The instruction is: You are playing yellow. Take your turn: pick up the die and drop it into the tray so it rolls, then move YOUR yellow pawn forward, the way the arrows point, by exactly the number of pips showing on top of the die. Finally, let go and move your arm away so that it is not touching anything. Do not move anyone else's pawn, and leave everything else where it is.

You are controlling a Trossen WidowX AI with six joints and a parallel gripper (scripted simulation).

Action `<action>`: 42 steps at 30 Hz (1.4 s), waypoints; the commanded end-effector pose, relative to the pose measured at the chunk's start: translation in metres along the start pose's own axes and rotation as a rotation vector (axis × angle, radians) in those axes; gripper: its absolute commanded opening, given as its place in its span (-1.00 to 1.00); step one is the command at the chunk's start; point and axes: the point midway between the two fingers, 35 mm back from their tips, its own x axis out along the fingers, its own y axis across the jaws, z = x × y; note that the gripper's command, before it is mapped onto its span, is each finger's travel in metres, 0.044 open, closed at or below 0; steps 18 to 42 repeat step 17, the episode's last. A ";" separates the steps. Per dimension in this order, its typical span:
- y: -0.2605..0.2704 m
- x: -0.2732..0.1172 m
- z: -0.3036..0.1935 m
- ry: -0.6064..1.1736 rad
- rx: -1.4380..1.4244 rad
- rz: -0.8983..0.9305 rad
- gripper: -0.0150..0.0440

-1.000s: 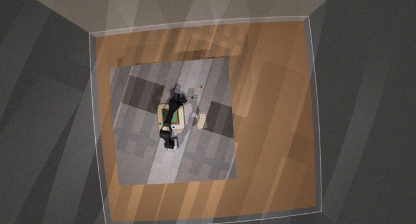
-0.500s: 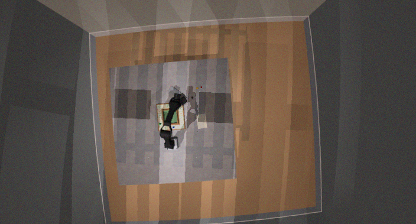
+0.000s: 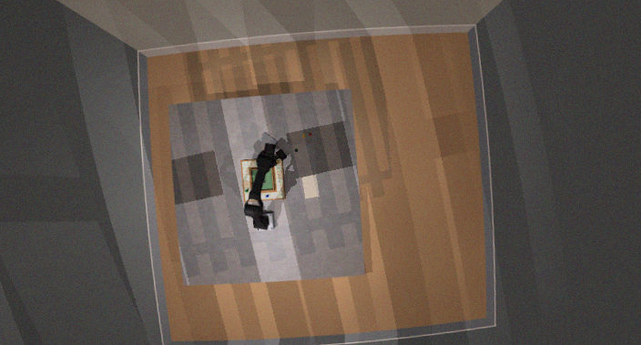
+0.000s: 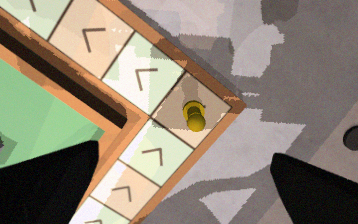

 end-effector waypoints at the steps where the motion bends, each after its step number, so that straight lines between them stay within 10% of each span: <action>1: 0.036 -0.030 -0.007 -0.005 0.080 0.003 1.00; 11: 0.154 -0.076 -0.069 0.003 0.411 0.013 1.00; 42: 0.115 -0.069 -0.041 -0.008 0.296 0.005 1.00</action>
